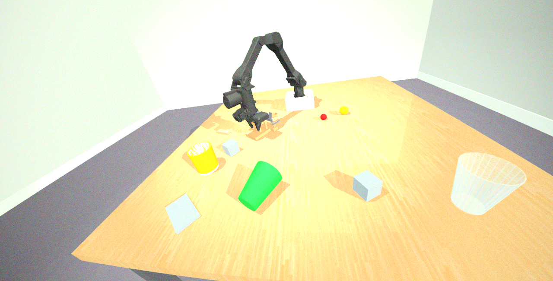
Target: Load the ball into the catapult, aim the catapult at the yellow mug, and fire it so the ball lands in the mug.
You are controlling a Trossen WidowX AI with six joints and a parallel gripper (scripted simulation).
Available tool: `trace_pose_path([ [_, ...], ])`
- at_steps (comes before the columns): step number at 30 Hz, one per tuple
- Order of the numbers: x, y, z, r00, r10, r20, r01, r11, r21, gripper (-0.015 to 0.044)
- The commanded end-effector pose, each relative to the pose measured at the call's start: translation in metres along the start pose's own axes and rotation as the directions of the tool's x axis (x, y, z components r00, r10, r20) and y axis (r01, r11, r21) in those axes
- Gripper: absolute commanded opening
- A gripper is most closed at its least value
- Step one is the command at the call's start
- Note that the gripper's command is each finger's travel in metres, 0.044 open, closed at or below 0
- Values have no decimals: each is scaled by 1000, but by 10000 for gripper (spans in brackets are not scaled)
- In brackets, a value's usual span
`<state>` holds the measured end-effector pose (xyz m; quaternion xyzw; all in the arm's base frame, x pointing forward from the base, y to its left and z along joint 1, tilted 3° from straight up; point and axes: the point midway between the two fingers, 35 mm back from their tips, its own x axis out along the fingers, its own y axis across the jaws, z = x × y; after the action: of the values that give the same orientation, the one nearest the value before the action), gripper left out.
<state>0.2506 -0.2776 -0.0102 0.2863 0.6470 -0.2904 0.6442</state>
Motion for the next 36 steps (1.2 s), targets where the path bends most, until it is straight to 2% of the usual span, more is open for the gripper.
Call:
trace_pose_path([
  [1, -1, 0, 0, 1000, 0, 0, 0, 1000, 0, 157],
  [9, -1, 0, 0, 1000, 0, 0, 0, 1000, 0, 368],
  [12, -24, 0, 3, 1000, 0, 1, 0, 1000, 0, 440],
  [16, -90, 0, 2, 1000, 0, 1, 0, 1000, 0, 440],
  [18, -101, 0, 1, 1000, 0, 1, 0, 1000, 0, 440],
  [20, -101, 0, 1, 1000, 0, 1, 0, 1000, 0, 440],
  [21, -88, 0, 4, 1000, 0, 15, 0, 1000, -1, 440],
  [28, -93, -1, -3, 1000, 3, -3, -3, 1000, -3, 440],
  [32, -51, 0, -3, 1000, 3, -3, -3, 1000, -3, 440],
  [36, -48, 0, -3, 1000, 3, -3, -3, 1000, -3, 440],
])
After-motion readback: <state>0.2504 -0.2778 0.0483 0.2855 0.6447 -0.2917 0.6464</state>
